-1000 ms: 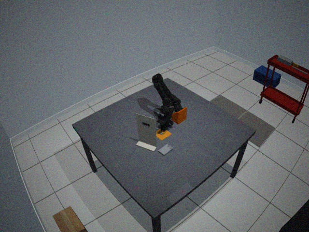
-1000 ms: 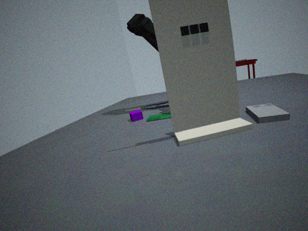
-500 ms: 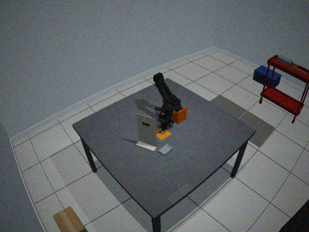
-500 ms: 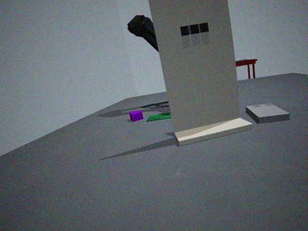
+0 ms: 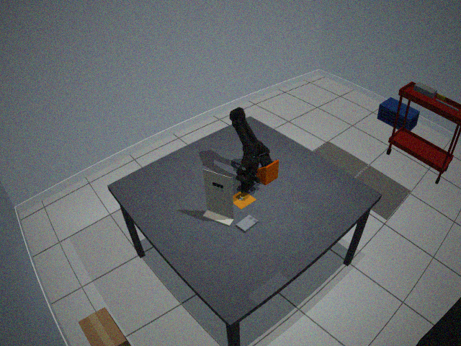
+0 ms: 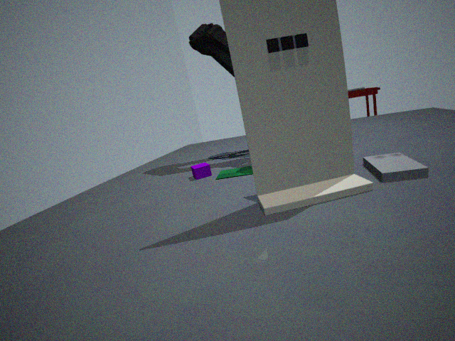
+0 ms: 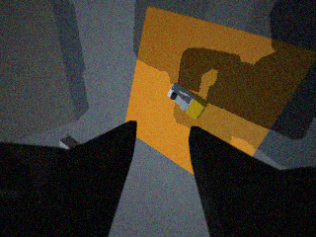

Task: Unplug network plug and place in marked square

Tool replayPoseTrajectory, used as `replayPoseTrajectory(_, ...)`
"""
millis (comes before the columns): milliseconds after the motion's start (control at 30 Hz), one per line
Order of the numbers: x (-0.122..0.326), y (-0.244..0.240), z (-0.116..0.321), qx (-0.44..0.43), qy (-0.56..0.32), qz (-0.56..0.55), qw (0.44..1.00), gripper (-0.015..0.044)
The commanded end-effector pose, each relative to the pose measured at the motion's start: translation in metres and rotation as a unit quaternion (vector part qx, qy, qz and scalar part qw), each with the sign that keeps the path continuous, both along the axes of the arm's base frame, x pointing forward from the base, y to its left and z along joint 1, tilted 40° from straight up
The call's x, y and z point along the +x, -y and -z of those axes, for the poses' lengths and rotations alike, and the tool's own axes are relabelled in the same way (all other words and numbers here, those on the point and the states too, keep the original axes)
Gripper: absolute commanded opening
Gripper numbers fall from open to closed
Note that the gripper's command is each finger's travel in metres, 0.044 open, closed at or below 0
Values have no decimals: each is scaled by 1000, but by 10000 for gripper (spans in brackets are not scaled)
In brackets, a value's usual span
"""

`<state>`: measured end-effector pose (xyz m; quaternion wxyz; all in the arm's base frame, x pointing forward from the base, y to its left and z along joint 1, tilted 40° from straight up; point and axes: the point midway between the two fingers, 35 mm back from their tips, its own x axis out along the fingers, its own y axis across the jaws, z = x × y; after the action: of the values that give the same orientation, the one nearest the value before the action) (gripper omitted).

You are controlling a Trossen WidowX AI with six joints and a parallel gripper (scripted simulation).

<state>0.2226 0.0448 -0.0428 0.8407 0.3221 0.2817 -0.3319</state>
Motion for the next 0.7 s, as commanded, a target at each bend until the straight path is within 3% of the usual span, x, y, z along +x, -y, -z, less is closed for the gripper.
replayPoseTrajectory(0,2,-4,-4,3,6,2,1000,156)
replayPoseTrajectory(667,0,-18,-18,4,4,2,1000,156)
